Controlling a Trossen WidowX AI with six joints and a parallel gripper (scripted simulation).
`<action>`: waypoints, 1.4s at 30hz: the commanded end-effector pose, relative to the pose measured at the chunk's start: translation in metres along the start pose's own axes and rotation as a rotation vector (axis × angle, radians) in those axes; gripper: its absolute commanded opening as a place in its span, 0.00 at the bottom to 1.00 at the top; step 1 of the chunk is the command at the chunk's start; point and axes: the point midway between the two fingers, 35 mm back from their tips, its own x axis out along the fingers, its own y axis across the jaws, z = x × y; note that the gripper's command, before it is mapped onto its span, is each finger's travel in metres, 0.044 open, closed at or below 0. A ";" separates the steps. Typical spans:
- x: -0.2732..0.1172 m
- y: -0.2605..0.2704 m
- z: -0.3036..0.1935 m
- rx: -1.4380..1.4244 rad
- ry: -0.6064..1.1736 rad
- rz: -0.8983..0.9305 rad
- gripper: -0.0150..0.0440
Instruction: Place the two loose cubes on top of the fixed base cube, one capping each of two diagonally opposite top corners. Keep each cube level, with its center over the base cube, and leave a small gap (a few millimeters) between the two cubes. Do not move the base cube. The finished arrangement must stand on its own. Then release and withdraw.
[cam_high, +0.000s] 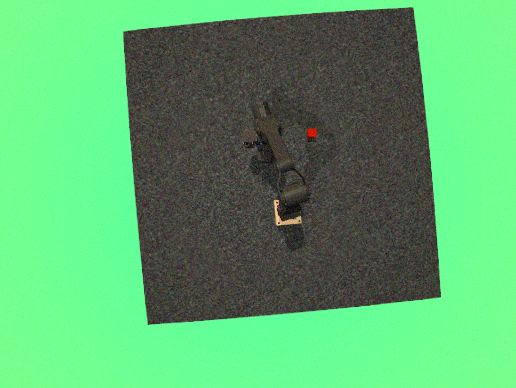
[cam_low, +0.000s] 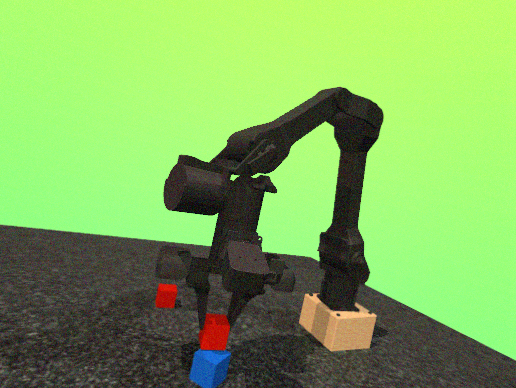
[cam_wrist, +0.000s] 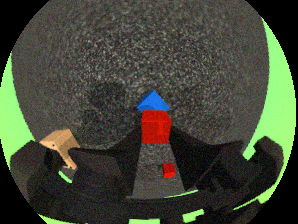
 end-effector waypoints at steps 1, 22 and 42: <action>0.001 0.000 -0.001 0.001 0.005 0.000 0.60; -0.028 0.000 0.000 0.000 0.000 0.000 0.60; -0.044 -0.030 -0.060 0.039 -0.014 0.000 0.70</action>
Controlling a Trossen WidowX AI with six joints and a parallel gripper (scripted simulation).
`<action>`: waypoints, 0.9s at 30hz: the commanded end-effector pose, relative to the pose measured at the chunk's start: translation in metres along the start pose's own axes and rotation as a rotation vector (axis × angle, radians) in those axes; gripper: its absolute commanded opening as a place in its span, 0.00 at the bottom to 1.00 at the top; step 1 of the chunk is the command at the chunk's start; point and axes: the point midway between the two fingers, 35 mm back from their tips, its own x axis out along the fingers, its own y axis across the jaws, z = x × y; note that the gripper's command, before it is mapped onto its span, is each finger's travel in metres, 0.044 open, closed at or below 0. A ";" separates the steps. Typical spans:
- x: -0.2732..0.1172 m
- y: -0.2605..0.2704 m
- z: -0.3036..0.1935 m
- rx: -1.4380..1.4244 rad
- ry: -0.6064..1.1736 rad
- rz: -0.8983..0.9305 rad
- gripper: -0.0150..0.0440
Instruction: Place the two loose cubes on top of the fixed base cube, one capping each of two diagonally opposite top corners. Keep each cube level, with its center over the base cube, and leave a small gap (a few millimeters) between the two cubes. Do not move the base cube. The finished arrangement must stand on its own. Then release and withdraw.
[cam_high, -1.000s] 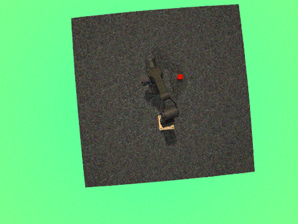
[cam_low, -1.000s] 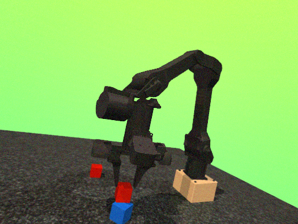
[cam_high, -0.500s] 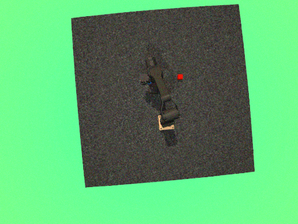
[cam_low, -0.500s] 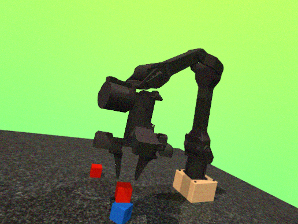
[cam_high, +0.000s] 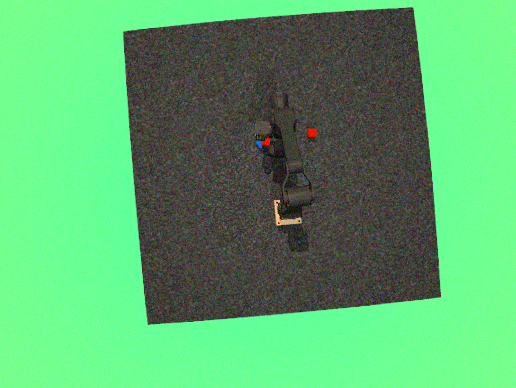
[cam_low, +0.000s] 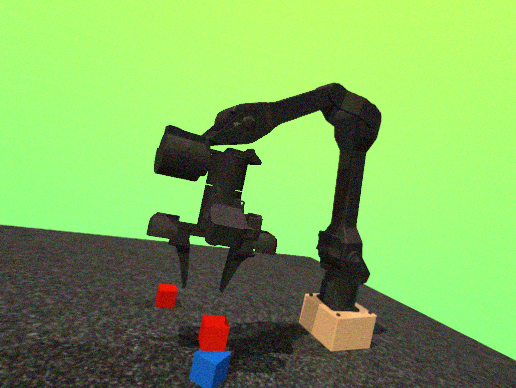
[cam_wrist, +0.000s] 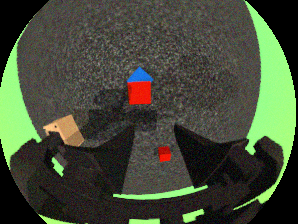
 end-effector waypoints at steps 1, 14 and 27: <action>-0.007 -0.013 -0.022 -0.005 -0.005 -0.004 0.70; -0.025 -0.040 -0.096 -0.074 0.016 -0.009 0.70; -0.035 -0.047 -0.146 -0.117 0.028 -0.007 0.70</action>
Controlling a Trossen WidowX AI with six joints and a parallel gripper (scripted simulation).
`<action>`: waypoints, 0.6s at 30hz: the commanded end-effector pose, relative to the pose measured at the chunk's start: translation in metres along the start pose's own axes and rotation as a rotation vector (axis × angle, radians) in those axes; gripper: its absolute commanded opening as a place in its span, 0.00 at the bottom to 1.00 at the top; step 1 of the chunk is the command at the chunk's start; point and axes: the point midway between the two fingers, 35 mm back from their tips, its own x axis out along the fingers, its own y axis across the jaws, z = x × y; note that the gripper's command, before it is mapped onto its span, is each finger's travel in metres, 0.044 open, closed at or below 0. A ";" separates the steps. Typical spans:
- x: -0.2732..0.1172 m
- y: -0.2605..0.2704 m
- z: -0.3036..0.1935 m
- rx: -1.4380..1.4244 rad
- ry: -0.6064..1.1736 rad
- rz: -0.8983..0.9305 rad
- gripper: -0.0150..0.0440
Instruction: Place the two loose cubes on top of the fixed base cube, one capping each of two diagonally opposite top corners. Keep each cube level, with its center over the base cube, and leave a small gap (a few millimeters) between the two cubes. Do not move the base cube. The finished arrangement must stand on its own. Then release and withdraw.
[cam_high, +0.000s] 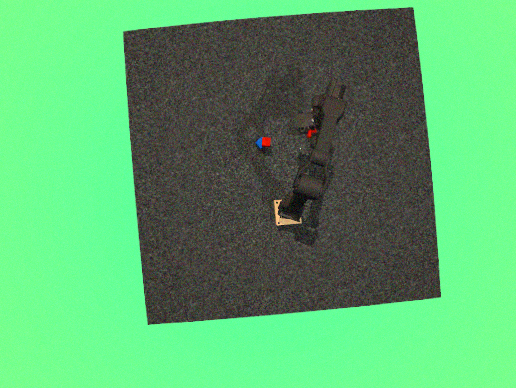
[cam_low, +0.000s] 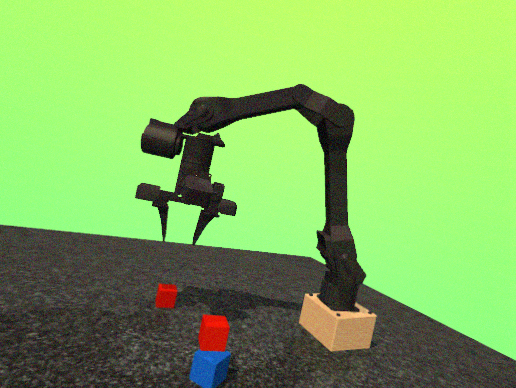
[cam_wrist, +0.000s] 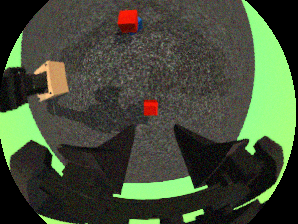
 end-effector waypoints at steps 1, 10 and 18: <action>0.004 -0.001 -0.005 -0.014 0.004 0.001 0.70; 0.061 -0.001 -0.005 -0.014 0.004 0.001 0.70; 0.076 -0.001 -0.005 -0.014 0.004 0.001 0.70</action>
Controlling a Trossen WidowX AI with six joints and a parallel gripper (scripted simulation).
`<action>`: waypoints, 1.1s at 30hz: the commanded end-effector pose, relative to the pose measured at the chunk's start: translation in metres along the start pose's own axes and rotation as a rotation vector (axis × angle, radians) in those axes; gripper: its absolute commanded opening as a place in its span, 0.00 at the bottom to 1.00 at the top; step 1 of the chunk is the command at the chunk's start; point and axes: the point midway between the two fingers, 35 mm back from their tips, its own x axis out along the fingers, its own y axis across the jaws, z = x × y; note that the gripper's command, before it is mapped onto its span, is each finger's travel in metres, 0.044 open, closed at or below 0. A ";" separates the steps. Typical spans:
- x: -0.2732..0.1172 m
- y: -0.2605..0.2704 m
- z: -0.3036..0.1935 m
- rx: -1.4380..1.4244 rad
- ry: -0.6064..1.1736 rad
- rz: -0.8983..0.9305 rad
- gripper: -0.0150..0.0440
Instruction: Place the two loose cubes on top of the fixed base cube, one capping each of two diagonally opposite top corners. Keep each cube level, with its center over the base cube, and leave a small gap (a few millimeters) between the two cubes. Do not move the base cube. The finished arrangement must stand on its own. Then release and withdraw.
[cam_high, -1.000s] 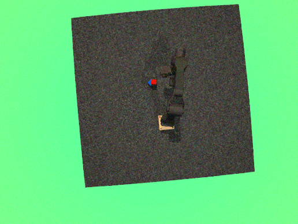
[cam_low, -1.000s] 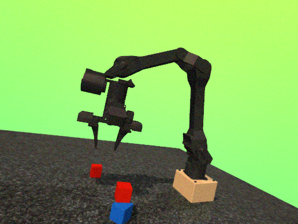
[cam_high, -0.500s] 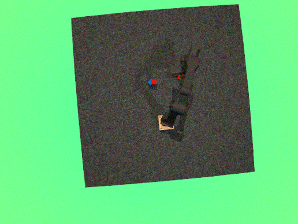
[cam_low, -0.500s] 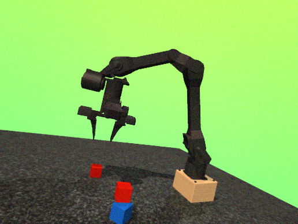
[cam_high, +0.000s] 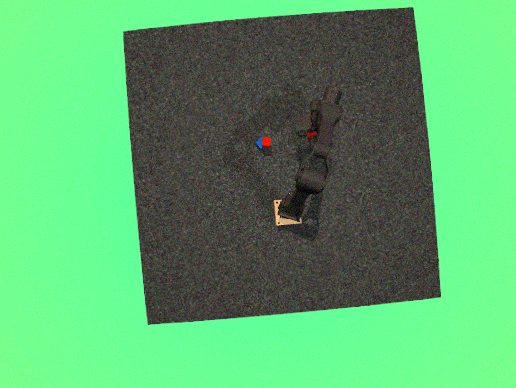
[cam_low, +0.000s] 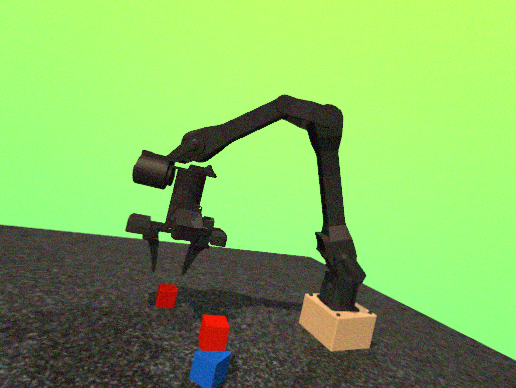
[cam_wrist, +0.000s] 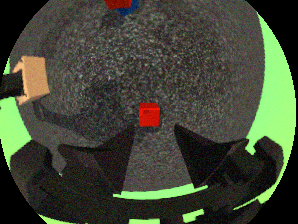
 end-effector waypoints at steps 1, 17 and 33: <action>0.013 0.005 0.001 -0.003 -0.001 0.018 0.70; 0.033 0.005 0.001 -0.003 -0.001 0.018 0.70; 0.045 0.005 0.001 -0.003 -0.002 0.018 0.43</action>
